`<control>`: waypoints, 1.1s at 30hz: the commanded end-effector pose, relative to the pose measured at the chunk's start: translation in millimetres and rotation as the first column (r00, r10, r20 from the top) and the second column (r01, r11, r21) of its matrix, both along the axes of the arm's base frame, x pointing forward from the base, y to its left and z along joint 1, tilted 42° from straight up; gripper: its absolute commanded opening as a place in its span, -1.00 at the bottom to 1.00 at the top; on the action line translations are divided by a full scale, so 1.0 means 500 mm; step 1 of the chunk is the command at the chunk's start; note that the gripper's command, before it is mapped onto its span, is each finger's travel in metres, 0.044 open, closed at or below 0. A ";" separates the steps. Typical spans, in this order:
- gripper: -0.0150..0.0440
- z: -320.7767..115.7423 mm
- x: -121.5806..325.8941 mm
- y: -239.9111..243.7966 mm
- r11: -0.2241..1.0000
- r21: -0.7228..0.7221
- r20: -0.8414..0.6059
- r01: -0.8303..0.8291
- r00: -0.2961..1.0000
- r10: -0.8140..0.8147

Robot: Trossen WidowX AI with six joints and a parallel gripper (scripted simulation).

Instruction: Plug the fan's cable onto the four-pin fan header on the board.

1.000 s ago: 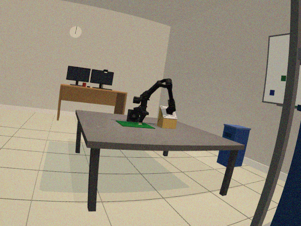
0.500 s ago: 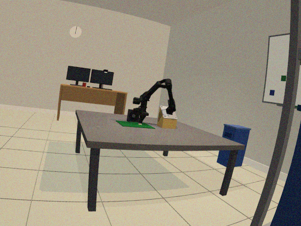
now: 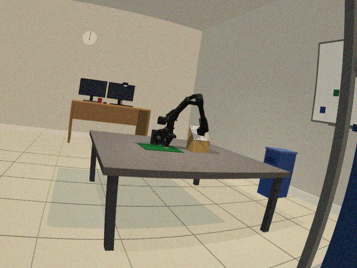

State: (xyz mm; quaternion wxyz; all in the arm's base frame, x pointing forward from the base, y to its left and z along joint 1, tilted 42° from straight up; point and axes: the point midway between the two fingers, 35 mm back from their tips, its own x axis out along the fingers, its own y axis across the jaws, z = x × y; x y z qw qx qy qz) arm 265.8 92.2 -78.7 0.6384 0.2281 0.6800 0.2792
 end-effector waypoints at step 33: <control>0.39 0.138 -0.206 -0.041 1.000 -0.002 -0.011 -0.001 1.000 0.001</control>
